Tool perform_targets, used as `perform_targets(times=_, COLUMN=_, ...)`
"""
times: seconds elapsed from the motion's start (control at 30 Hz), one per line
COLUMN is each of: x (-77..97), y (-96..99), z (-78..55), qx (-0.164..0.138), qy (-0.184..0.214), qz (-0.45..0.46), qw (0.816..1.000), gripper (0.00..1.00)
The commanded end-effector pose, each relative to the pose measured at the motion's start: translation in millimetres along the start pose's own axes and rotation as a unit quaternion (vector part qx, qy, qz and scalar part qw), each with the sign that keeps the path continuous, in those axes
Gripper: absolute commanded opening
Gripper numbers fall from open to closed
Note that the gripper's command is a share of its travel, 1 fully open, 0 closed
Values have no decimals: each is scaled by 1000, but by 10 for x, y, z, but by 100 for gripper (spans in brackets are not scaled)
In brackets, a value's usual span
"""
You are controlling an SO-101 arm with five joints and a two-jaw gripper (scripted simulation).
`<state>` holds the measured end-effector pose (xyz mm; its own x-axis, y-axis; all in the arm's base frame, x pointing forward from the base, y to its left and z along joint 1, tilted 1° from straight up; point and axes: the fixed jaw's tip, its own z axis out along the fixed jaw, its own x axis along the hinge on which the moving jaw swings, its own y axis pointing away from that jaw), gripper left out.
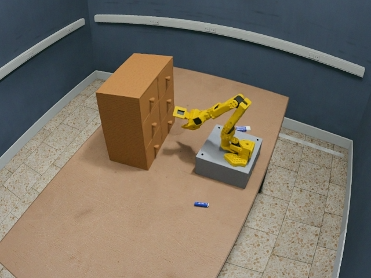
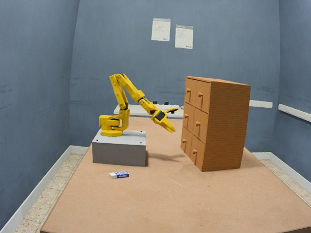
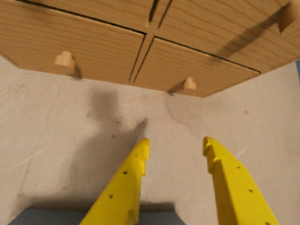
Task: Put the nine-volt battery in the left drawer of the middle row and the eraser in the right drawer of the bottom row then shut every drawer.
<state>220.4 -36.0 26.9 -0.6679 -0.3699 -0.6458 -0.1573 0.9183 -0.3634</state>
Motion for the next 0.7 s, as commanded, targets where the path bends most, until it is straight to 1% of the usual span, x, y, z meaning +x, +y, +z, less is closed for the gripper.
perform_targets(times=0.0, x=-11, y=-111, z=88, qx=29, qy=-20, qz=-12, qw=999, gripper=21)
perform_targets(times=0.13, x=26, y=-204, z=135, qx=53, qy=-27, qz=-25, qw=998, gripper=21)
perform_targets(times=0.2, x=26, y=-204, z=135, qx=53, qy=-27, qz=-25, qw=998, gripper=21)
perform_targets(times=0.43, x=108, y=-365, z=198, qx=96, qy=-36, qz=-48, qw=994, gripper=21)
perform_targets(times=0.67, x=211, y=-517, z=232, qx=141, qy=-40, qz=-73, qw=986, gripper=21)
